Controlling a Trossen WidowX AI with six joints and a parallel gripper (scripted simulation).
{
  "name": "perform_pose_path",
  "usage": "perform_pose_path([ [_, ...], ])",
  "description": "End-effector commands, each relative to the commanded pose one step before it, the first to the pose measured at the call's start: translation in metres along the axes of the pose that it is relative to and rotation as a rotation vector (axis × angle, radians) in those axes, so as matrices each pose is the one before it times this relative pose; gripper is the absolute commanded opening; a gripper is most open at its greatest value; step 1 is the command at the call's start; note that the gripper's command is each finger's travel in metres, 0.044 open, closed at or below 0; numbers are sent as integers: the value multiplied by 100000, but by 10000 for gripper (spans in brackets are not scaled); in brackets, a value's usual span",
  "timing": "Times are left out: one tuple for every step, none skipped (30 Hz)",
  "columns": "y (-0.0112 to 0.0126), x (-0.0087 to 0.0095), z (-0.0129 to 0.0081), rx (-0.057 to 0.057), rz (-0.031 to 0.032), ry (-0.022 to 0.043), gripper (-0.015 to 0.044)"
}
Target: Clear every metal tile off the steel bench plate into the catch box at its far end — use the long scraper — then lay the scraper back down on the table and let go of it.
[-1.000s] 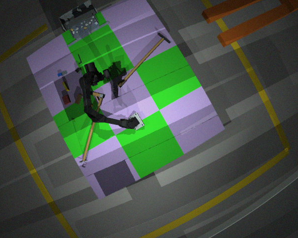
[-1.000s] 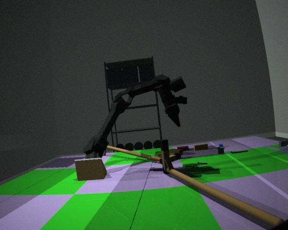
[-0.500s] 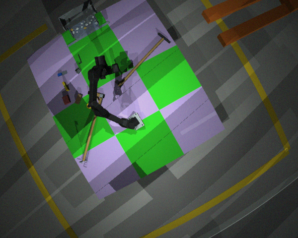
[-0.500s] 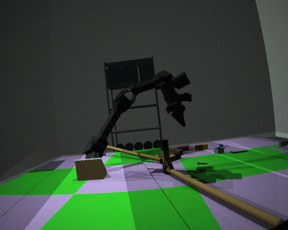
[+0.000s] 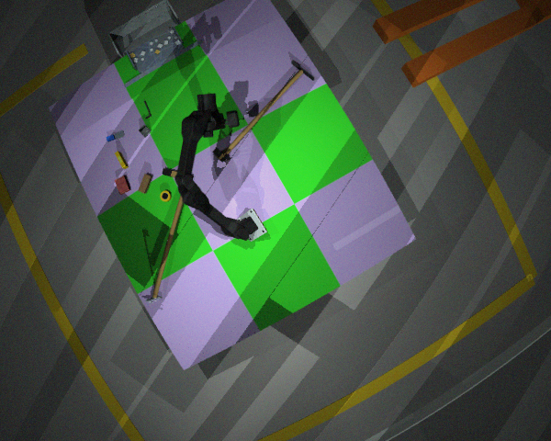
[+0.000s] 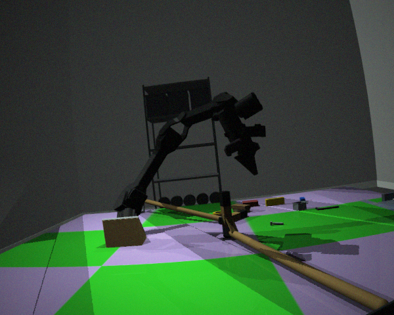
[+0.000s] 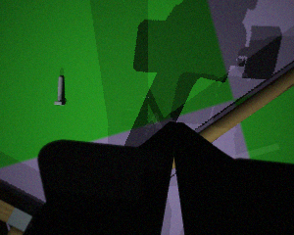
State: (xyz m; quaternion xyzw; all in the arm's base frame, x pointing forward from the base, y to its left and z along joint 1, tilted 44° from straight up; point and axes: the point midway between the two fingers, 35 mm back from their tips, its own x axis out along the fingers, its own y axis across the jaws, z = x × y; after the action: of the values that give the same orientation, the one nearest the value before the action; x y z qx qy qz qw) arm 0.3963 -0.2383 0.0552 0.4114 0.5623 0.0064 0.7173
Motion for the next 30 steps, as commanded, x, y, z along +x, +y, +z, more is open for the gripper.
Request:
perform_pose_path([
  [-2377,378,524,3823,-1293,-860,0],
  [-520,94,105,756,-211,-167,0],
  [-521,96,103,756,-209,-165,0],
  [-521,97,101,756,-206,-164,0],
  [-522,99,98,757,-204,-163,0],
  [-522,101,96,757,-202,-161,0],
  [-523,102,94,757,-200,-160,0],
  [-523,104,92,757,-198,-159,0],
  [-524,106,89,758,-196,-157,0],
  [-524,107,87,758,-194,-156,0],
  [-524,109,85,758,-192,-154,0],
  [-525,111,83,758,-189,-153,0],
  [-525,112,80,759,-187,-151,0],
  [-525,114,78,759,-185,-150,0],
  [-525,116,76,759,-183,-149,0],
  [-525,118,73,759,-181,-147,0],
  [-526,119,71,760,-179,-146,0],
  [-526,121,69,760,-177,-144,0],
  [-526,123,66,760,-175,-143,0],
  [-526,125,64,760,-173,-141,0],
  [-526,126,62,760,-170,-140,0],
  [-526,128,59,760,-168,-138,0],
  [-526,130,57,761,-166,-137,0],
  [-526,132,55,761,-164,-135,0],
  [-526,134,52,761,-162,-134,0],
  [-525,135,50,761,-160,-132,0],
  [-525,137,48,761,-158,-131,0],
  [-525,139,45,761,-156,-129,0],
  [-525,141,43,761,-154,-128,0],
  [-523,142,40,759,-151,-126,0],
])
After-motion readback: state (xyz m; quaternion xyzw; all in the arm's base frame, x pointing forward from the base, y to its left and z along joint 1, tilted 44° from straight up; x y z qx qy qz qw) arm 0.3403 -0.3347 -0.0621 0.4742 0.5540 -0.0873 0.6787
